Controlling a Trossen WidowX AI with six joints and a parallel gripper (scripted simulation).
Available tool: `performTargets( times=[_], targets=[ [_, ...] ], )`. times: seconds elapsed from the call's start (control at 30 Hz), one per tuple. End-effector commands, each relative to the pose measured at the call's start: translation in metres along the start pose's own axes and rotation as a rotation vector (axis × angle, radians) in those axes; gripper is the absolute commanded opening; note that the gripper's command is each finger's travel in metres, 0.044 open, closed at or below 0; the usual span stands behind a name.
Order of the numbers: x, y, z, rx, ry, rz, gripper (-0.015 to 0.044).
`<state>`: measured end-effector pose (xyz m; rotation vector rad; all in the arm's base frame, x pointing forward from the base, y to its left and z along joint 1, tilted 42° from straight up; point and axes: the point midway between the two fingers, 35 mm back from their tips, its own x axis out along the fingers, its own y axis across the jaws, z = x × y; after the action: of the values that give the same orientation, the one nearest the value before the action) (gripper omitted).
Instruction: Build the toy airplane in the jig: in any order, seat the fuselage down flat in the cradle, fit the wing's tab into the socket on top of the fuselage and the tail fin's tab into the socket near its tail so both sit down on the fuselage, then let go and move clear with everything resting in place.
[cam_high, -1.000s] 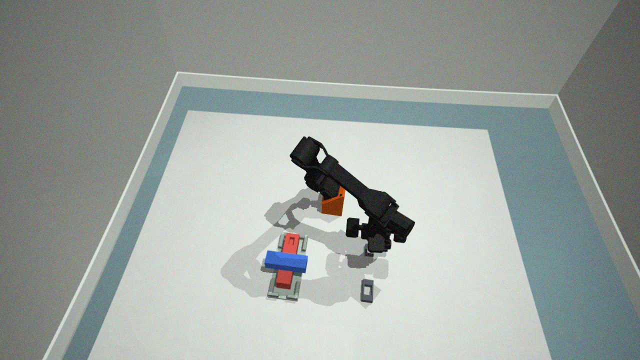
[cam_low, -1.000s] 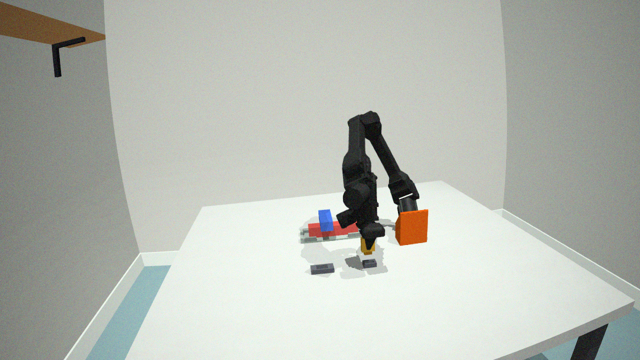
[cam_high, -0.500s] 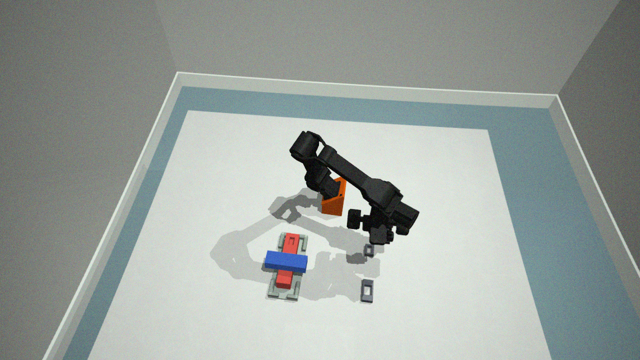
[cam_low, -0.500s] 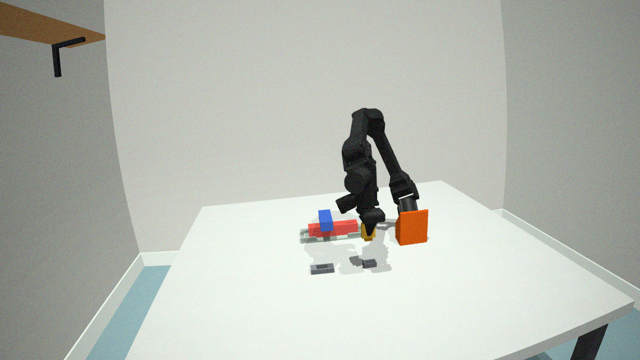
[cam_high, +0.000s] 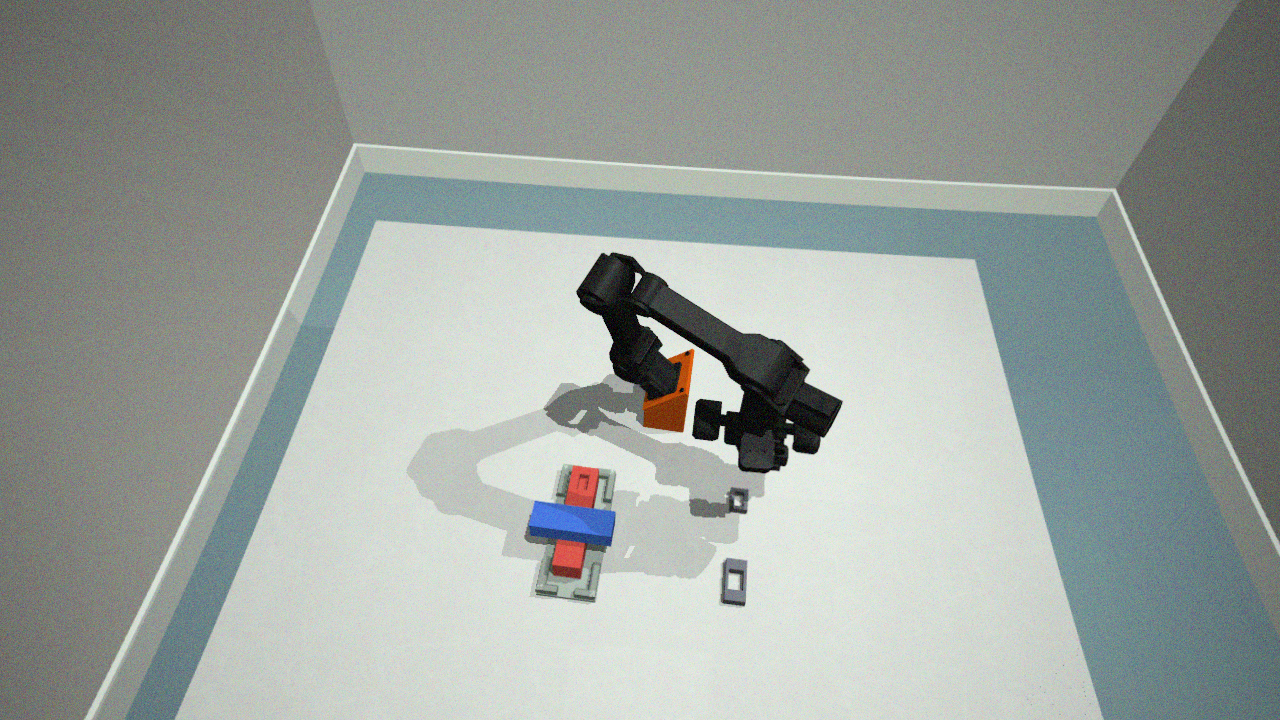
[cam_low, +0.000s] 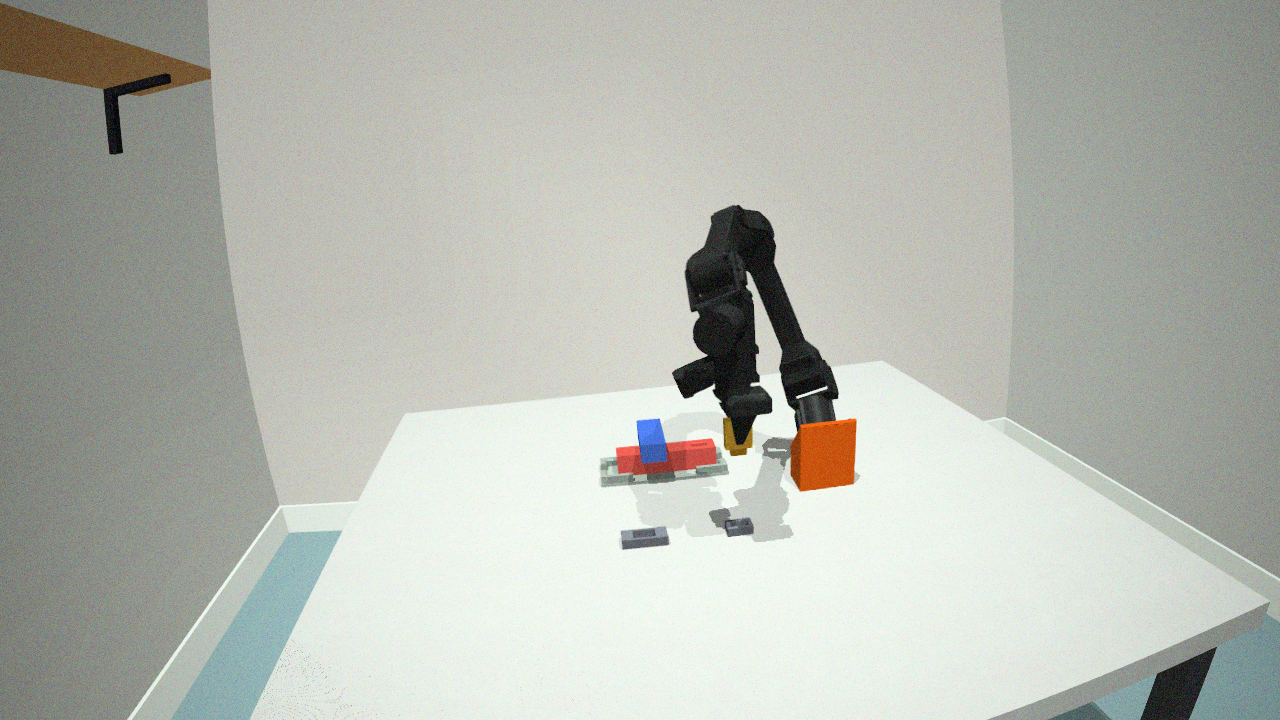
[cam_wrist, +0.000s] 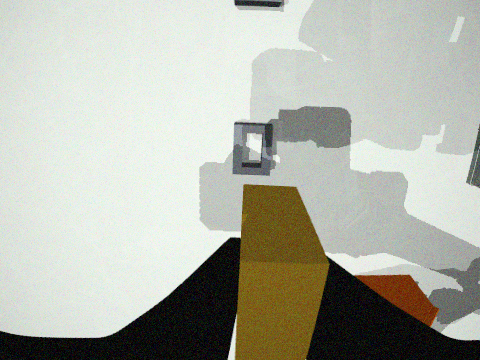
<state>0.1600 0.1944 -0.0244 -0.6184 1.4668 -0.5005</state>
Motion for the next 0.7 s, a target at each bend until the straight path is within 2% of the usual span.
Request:
performTargets(
  times=[0.0, 0.67],
  targets=[
    [-0.004, -0.006, 0.005, 0.006, 0.0, 0.013, 0.0],
    [-0.001, -0.067, 0.036, -0.008, -0.003, 0.045, 0.0]
  ],
)
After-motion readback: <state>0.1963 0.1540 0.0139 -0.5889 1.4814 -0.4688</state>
